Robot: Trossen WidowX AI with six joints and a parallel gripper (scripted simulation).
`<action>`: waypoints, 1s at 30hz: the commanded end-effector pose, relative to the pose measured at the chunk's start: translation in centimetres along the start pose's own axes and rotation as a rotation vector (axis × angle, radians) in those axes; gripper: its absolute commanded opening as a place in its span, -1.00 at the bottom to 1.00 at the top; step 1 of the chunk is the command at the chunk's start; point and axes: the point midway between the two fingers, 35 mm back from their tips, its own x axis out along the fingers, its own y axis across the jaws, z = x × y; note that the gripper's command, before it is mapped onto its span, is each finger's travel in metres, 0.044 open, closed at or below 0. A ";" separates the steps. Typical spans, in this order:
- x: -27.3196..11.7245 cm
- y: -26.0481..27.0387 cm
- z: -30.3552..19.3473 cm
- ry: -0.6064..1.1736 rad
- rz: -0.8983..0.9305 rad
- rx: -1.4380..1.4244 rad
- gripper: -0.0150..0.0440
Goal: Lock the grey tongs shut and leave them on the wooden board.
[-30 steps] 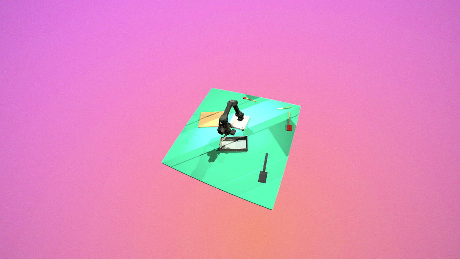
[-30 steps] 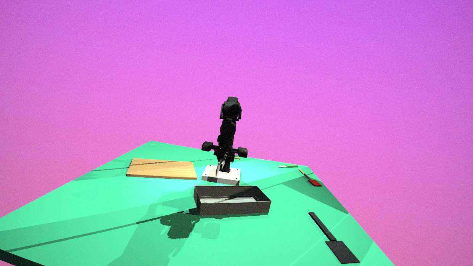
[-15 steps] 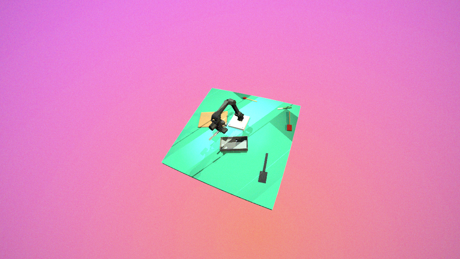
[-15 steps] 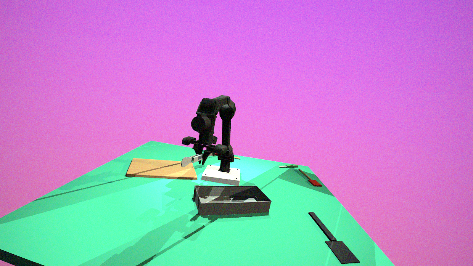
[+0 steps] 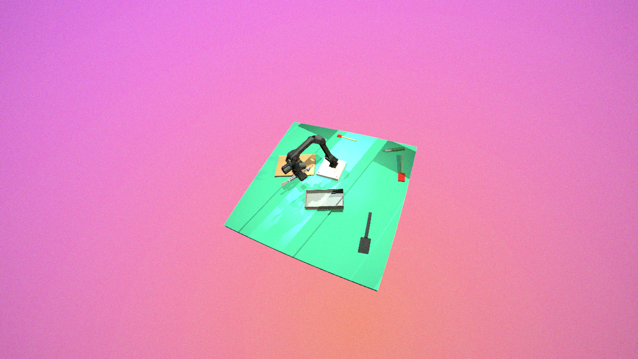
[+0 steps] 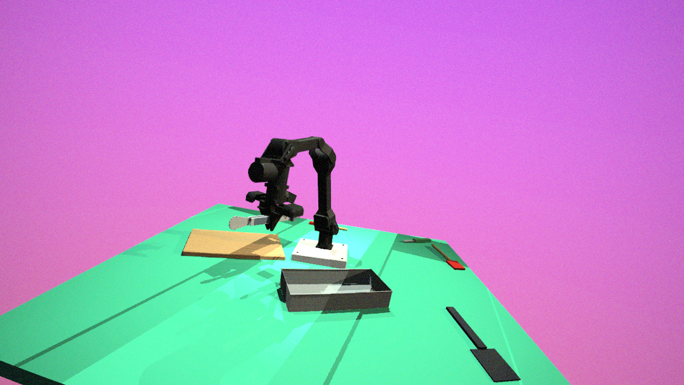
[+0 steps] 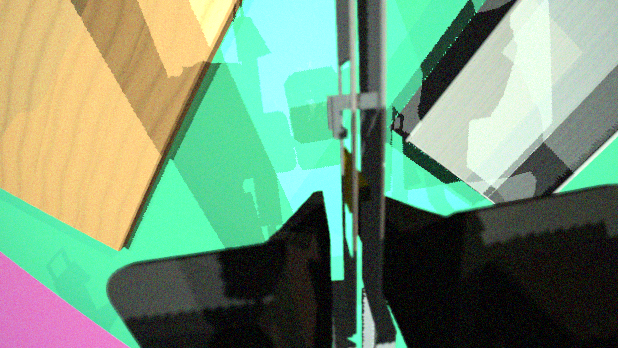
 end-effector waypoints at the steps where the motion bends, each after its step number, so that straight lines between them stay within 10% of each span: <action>1: -0.2 0.2 -0.1 0.010 0.002 0.034 -1.00; 30: -0.1 4.7 0.2 0.002 -0.003 1.162 -1.00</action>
